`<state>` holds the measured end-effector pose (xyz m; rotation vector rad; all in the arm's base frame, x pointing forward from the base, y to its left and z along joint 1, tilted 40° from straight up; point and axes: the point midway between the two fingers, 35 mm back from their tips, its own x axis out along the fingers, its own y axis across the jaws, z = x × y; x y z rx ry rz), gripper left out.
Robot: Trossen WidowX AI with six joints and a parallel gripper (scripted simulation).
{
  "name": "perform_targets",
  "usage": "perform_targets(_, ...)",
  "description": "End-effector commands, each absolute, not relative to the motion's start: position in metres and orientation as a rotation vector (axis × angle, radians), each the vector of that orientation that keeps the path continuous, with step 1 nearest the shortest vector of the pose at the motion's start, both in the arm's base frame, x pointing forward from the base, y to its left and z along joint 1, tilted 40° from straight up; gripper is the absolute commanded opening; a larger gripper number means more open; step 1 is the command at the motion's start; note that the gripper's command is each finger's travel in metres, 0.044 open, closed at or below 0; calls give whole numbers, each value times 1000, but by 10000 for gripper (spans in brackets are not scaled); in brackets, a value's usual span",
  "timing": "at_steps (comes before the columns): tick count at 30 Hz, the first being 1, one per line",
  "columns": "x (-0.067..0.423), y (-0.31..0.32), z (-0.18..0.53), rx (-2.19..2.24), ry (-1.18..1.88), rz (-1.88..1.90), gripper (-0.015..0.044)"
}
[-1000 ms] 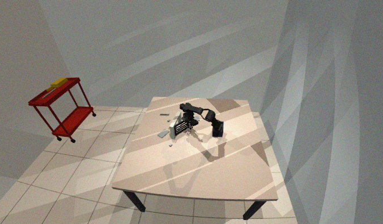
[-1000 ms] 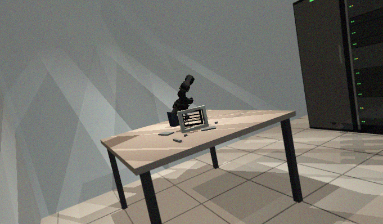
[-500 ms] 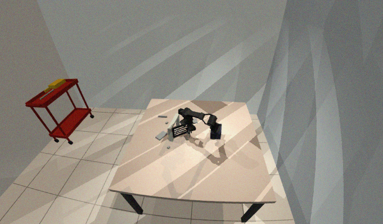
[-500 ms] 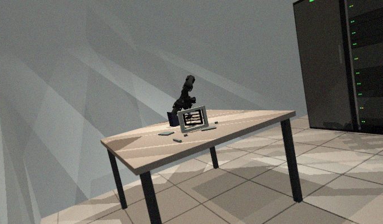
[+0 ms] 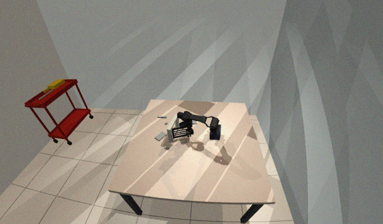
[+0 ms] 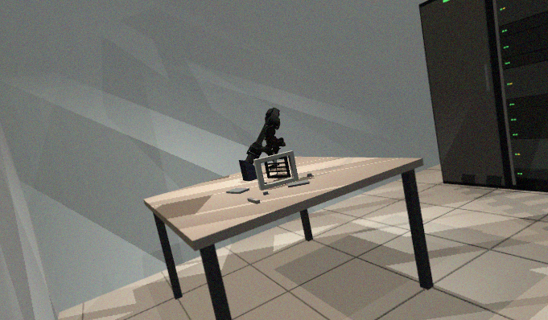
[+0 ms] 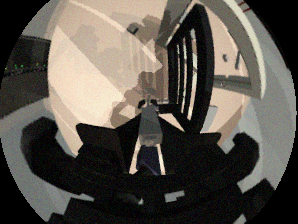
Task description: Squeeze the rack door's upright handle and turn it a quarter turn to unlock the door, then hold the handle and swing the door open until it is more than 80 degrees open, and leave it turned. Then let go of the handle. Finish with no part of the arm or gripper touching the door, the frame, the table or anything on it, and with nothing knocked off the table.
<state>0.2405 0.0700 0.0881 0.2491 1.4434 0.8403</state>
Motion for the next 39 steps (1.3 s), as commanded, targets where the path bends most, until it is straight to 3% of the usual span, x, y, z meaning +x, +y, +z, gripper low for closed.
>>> perform_targets(1,240,78,95,308,1470,791,9)
perform_targets(39,248,137,145,679,1651,423,9)
